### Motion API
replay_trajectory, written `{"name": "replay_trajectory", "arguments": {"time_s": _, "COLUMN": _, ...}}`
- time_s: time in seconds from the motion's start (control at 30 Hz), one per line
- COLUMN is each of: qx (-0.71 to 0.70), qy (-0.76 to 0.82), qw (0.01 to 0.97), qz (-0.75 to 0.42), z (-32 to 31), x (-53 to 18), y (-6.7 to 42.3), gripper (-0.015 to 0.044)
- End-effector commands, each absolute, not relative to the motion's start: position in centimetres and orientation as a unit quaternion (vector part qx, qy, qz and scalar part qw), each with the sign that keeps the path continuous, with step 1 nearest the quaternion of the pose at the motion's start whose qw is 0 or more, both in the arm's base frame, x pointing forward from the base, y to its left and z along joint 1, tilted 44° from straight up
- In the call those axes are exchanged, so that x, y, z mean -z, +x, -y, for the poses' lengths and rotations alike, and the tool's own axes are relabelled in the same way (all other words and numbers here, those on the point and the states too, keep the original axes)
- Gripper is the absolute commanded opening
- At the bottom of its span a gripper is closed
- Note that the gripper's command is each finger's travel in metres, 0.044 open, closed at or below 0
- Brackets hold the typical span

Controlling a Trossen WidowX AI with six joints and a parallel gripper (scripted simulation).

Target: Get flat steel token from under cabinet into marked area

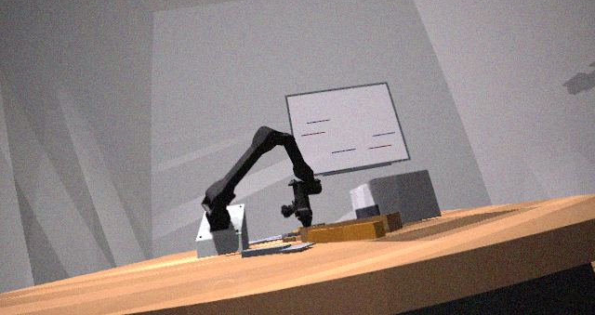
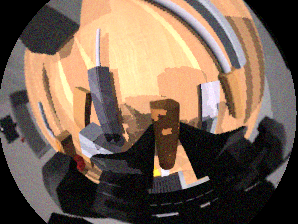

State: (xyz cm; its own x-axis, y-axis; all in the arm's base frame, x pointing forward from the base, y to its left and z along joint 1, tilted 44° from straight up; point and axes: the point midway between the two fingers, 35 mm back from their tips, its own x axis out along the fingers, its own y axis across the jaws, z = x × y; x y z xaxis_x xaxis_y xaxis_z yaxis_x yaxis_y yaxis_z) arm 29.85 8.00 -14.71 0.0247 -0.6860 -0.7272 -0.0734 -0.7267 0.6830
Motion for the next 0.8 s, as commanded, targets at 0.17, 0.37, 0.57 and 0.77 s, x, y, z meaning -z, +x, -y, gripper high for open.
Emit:
{"name": "replay_trajectory", "arguments": {"time_s": 0.17, "qx": 0.641, "qy": 0.672, "qw": 0.241, "qz": 0.282, "z": -8.0, "x": 14.9, "y": 28.3, "gripper": 0.0}}
{"name": "replay_trajectory", "arguments": {"time_s": 0.37, "qx": 0.641, "qy": 0.672, "qw": 0.241, "qz": 0.282, "z": -8.1, "x": 15.0, "y": 27.5, "gripper": 0.0}}
{"name": "replay_trajectory", "arguments": {"time_s": 0.57, "qx": 0.641, "qy": 0.672, "qw": 0.241, "qz": 0.282, "z": -8.2, "x": 15.1, "y": 26.6, "gripper": 0.0}}
{"name": "replay_trajectory", "arguments": {"time_s": 0.77, "qx": 0.641, "qy": 0.672, "qw": 0.241, "qz": 0.282, "z": -8.3, "x": 15.2, "y": 25.7, "gripper": 0.0}}
